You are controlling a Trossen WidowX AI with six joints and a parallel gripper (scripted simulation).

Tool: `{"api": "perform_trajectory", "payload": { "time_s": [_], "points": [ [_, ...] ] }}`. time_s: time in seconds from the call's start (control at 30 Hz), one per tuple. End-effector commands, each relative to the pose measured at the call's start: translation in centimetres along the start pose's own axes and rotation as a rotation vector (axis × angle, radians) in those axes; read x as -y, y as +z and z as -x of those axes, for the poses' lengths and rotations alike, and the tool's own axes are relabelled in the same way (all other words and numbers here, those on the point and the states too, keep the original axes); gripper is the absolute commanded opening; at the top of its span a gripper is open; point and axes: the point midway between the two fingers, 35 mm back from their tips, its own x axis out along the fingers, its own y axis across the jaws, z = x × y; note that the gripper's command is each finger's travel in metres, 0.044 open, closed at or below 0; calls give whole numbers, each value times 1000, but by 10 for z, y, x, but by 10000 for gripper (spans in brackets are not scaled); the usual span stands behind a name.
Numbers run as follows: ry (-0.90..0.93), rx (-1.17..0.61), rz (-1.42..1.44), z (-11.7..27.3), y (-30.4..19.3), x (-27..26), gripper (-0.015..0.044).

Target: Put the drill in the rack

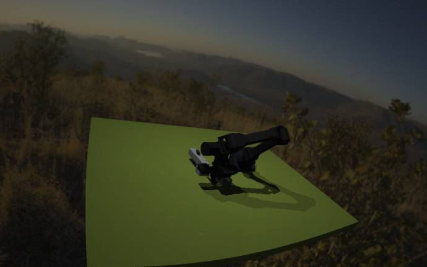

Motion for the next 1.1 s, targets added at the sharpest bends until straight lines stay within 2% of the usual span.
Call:
{"api": "perform_trajectory", "payload": {
  "time_s": [0.0, 1.07],
  "points": [
    [-11, -1, 7, 3, 10, 2, 0],
    [-11, -2, 6, 12, 7, -5, 0]
  ]
}}
